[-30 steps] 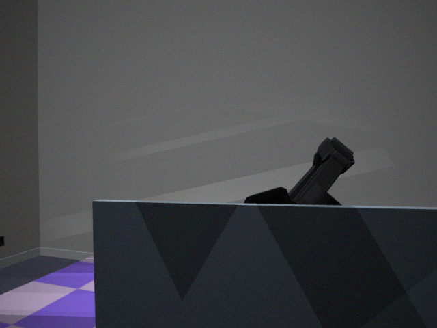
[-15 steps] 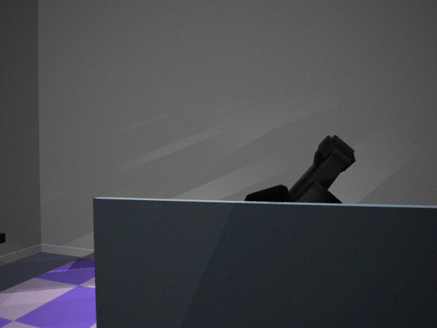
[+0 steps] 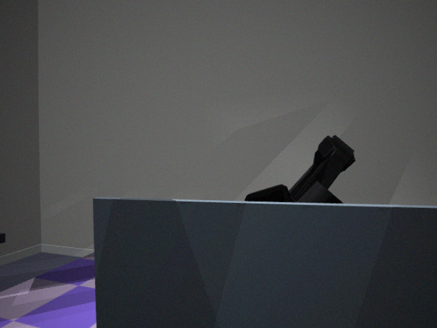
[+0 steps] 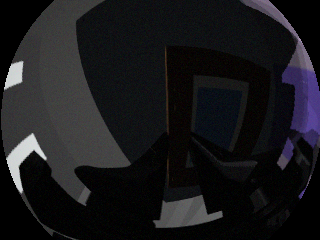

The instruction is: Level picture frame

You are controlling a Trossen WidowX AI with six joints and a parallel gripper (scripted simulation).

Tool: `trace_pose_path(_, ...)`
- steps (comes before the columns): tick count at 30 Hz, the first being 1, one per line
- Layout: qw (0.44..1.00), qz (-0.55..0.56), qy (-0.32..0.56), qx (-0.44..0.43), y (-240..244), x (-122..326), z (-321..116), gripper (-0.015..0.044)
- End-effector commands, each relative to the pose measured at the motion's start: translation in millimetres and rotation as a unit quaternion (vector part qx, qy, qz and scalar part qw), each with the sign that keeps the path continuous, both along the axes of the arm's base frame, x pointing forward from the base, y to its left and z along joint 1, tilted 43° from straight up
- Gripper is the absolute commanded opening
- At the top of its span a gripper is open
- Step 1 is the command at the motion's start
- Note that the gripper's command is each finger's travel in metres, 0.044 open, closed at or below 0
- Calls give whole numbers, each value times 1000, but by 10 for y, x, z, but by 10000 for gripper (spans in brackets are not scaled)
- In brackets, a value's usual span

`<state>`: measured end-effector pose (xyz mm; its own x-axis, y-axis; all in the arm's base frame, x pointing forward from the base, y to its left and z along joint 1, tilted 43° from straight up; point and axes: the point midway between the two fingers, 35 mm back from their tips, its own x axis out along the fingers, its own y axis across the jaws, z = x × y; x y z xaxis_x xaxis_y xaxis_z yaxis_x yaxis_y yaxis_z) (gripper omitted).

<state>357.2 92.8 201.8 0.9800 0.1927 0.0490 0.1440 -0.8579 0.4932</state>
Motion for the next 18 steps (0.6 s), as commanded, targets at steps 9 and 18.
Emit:
trace_pose_path(9,1000,-4,-5,3,-14,5,47,0)
trace_pose_path(18,1000,-4,-5,3,-9,3,68,0)
